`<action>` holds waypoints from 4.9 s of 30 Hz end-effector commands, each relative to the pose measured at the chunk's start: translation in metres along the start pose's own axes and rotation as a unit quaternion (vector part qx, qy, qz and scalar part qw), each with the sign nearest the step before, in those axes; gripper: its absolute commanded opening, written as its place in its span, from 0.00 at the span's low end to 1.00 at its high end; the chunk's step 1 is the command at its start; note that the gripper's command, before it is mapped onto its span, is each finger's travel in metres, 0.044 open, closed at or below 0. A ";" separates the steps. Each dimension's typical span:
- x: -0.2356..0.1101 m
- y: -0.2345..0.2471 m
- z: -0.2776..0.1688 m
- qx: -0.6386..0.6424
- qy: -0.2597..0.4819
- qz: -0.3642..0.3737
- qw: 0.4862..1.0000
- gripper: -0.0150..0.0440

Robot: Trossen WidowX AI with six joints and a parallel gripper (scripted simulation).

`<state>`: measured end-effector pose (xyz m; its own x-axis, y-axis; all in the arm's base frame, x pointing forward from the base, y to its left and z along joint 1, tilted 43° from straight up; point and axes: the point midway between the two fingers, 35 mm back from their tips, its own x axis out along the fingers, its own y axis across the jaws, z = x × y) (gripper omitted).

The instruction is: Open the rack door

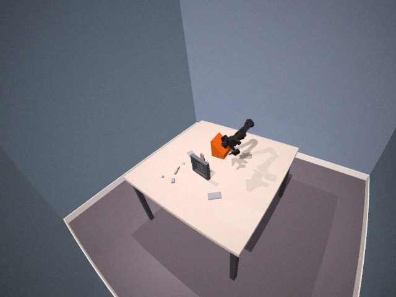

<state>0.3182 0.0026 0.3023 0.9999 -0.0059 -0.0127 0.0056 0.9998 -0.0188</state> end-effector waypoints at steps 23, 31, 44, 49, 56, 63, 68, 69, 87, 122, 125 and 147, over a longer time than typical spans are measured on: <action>0.049 -0.040 -0.087 -0.032 0.266 0.013 0.963 0.75; 0.055 -0.056 -0.120 -0.020 0.357 0.028 0.933 0.75; 0.051 -0.079 -0.169 0.034 0.486 0.060 0.871 0.75; 0.047 -0.087 -0.186 0.067 0.527 0.073 0.844 0.75; 0.039 -0.098 -0.206 0.116 0.577 0.092 0.803 0.75; 0.029 -0.107 -0.223 0.163 0.619 0.115 0.759 0.75; 0.021 -0.113 -0.233 0.198 0.644 0.133 0.727 0.75; 0.020 -0.114 -0.235 0.205 0.649 0.137 0.720 0.75; -0.002 -0.131 -0.253 0.323 0.688 0.190 0.622 0.75; -0.001 -0.095 -0.292 0.324 0.687 0.190 0.622 0.75; -0.002 -0.092 -0.296 0.324 0.687 0.190 0.622 0.75; -0.003 -0.083 -0.304 0.324 0.687 0.191 0.622 0.37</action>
<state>0.3107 -0.0869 0.0003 -0.0217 0.6686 -0.7433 0.2174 0.7289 0.6492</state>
